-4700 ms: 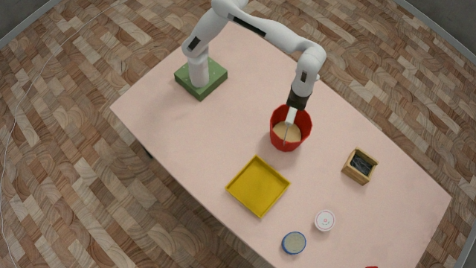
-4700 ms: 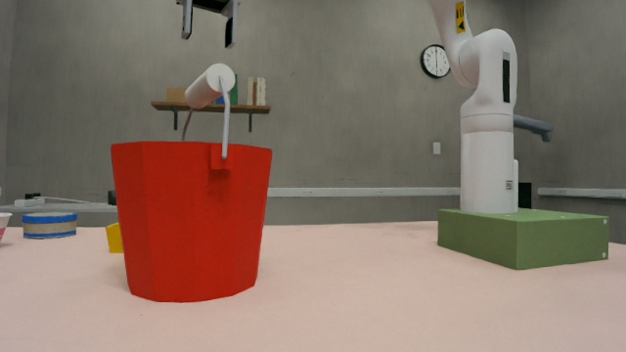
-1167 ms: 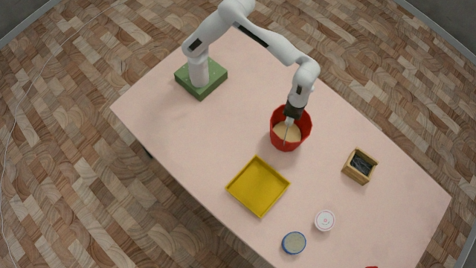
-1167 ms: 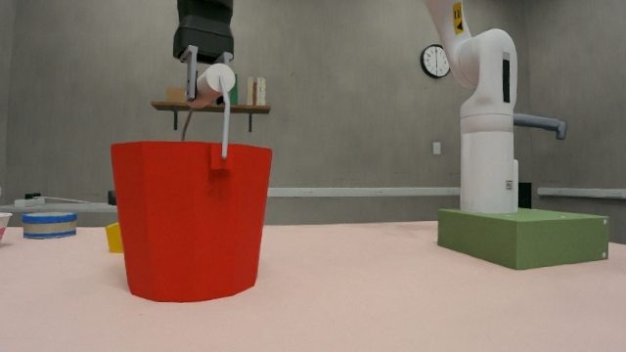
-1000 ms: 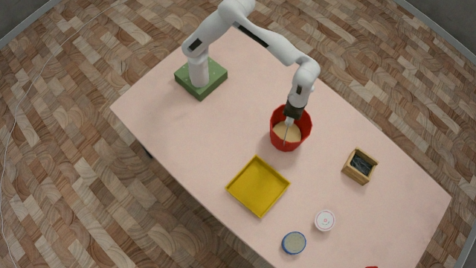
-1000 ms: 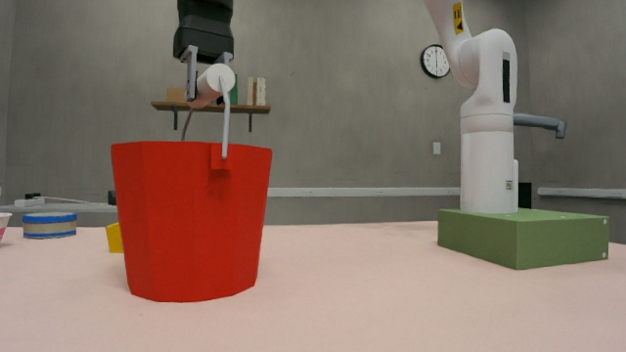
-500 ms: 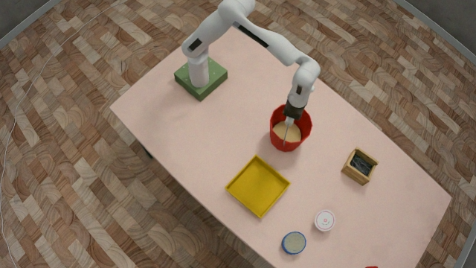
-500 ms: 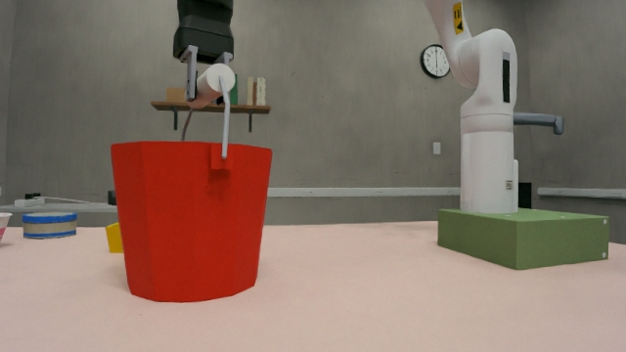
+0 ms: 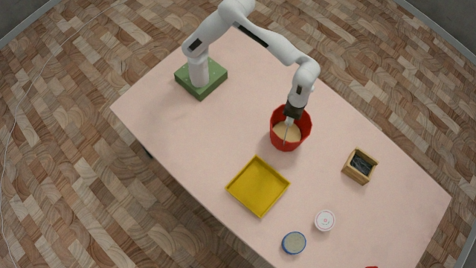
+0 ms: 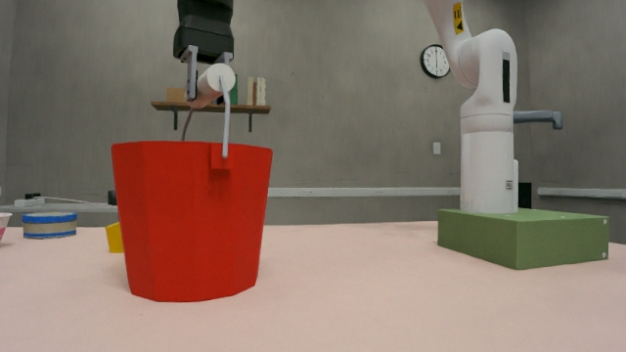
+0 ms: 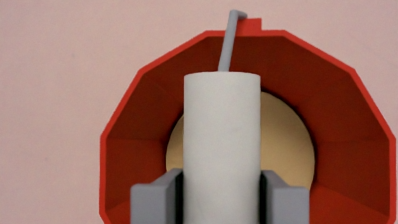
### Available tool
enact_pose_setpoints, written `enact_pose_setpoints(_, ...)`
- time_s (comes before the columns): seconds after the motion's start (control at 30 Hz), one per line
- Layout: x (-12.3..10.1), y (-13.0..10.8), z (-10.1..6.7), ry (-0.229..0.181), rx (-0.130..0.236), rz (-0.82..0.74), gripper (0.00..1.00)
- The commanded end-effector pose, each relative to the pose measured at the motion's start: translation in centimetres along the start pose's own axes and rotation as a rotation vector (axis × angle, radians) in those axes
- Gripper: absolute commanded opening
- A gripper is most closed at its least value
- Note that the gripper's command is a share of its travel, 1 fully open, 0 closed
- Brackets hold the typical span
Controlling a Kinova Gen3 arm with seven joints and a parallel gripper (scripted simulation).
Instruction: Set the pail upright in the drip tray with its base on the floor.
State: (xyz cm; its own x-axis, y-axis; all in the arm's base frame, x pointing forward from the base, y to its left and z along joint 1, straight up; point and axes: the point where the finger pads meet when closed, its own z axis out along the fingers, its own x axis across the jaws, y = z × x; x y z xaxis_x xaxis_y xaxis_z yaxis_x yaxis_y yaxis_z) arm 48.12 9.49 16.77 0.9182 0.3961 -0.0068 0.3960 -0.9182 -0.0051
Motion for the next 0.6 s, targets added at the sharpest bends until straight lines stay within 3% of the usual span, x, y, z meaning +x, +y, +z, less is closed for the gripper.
enact_pose_setpoints(0.0,0.1,0.0,-0.2,0.003,-0.001,0.0,0.0)
enact_pose_setpoints(0.57,0.1,0.0,-1.4,0.003,-0.001,0.0,0.0)
